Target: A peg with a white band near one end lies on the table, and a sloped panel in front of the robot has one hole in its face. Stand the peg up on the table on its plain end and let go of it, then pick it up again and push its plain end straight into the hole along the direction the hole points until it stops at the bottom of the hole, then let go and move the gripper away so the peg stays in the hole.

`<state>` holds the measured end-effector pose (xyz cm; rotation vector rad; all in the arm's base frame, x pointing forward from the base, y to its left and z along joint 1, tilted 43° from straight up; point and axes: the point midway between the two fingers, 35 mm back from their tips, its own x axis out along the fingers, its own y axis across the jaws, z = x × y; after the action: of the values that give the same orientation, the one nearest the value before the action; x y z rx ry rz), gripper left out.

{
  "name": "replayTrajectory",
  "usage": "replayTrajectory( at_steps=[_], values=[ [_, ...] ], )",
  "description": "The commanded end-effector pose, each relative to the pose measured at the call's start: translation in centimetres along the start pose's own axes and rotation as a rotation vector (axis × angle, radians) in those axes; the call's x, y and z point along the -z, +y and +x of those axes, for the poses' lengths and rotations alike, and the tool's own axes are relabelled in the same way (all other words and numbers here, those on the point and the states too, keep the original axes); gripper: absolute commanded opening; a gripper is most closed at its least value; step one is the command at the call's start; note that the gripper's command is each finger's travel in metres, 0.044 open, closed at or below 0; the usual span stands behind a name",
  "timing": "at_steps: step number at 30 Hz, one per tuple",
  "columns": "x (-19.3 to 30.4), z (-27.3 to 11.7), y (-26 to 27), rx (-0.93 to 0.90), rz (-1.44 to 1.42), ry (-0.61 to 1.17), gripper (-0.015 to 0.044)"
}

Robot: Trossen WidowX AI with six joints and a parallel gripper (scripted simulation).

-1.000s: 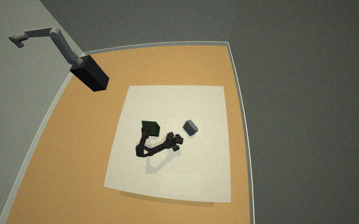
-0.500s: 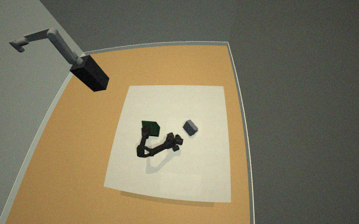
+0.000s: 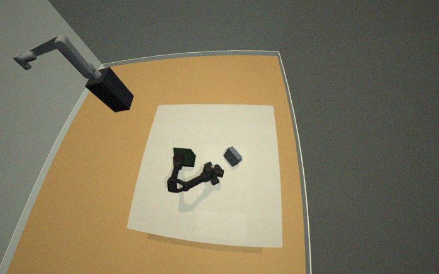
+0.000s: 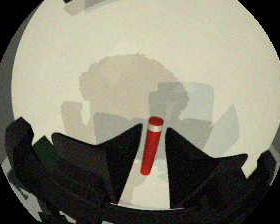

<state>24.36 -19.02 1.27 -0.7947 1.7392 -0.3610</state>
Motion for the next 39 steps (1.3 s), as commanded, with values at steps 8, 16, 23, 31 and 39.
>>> replayTrajectory(
  at_steps=[8, 16, 23, 31, 39],
  values=[
    [0.0, 0.1, 0.0, 0.002, -0.008, 0.004, 0.0077],
    [0.0, 0.1, 0.0, 0.002, -0.008, 0.004, 0.0051],
    [0.1, -0.2, 0.0, 0.0, -0.002, -0.03, 0.0051],
    [0.4, -0.7, 0.0, 0.0, -0.001, -0.111, 0.0051],
    [0.7, -1.2, 0.0, 0.0, -0.002, -0.181, 0.0051]
  ],
)
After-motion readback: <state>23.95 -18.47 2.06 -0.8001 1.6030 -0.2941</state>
